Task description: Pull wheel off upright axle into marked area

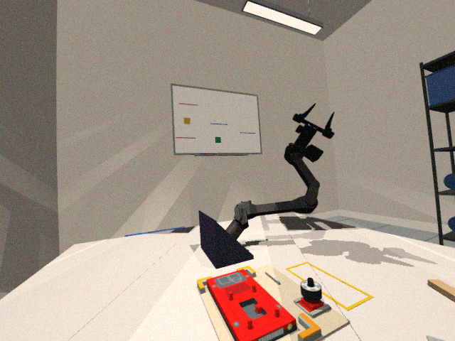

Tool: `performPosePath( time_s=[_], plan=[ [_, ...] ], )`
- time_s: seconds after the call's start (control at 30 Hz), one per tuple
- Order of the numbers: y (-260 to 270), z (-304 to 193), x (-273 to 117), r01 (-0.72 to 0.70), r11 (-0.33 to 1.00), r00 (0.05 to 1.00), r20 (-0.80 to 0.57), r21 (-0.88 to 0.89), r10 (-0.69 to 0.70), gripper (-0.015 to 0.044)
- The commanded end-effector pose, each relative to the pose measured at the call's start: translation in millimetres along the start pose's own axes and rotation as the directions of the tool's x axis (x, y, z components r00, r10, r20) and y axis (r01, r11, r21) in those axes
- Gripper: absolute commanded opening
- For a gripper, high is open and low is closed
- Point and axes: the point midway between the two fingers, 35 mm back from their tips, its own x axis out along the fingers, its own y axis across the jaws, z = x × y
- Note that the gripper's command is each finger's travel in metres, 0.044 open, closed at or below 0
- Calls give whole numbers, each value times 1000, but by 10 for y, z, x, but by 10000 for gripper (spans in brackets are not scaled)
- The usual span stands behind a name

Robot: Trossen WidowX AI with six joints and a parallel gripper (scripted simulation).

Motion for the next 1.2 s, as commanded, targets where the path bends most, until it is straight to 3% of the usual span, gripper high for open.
performPosePath(
  time_s=[0.0, 0.1, 0.5, 0.83, 1.17],
  plan=[
    [3, -3, -1, 2, 1000, 1000, -1, 3, -2, 374],
    [54, -37, -8, 28, 999, 999, -20, 46, -27, 300],
    [835, -51, 80, -28, 879, 998, -35, 475, 51, 300],
    [1558, 368, 264, -131, 574, 989, 66, 808, 132, 300],
    [1999, 1121, 483, -269, 183, 959, 245, 946, 146, 300]
  ],
)
